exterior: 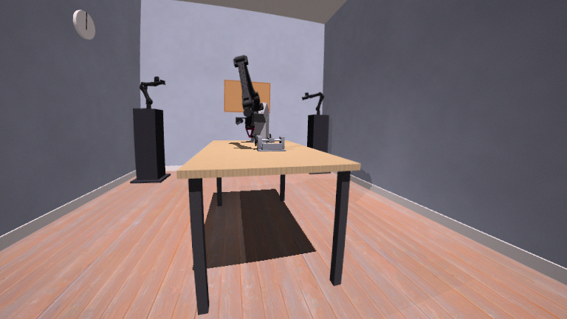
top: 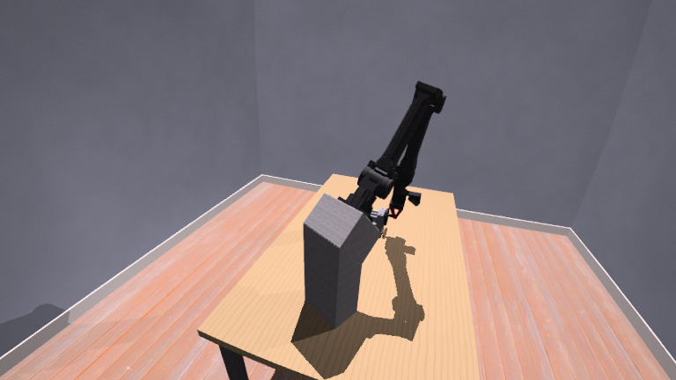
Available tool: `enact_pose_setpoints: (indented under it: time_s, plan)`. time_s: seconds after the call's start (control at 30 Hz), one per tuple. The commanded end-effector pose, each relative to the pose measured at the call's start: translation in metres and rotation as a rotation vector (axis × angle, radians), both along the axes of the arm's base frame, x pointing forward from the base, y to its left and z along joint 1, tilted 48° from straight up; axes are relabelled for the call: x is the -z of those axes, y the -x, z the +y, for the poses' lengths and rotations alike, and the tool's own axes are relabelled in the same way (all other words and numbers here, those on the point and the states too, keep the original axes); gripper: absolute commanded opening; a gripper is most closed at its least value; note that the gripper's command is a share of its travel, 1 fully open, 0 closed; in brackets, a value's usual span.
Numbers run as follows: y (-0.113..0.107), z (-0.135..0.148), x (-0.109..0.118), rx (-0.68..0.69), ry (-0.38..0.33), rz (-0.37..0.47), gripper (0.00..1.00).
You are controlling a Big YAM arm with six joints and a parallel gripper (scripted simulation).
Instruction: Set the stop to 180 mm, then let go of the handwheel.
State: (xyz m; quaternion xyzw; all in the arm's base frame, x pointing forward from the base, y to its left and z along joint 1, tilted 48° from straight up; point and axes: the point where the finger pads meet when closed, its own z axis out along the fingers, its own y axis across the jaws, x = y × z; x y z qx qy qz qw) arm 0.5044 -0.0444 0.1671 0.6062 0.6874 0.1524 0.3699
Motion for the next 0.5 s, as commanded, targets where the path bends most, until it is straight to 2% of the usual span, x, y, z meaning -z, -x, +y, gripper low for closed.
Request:
enact_pose_setpoints:
  time_s: [0.0, 0.33, 0.47]
  plan:
    - [-0.005, 0.010, -0.037, -0.015, -0.002, -0.066, 0.06]
    - [-0.007, 0.010, -0.038, -0.018, 0.000, -0.078, 0.06]
    - [0.000, 0.005, -0.021, -0.019, 0.006, -0.059, 0.06]
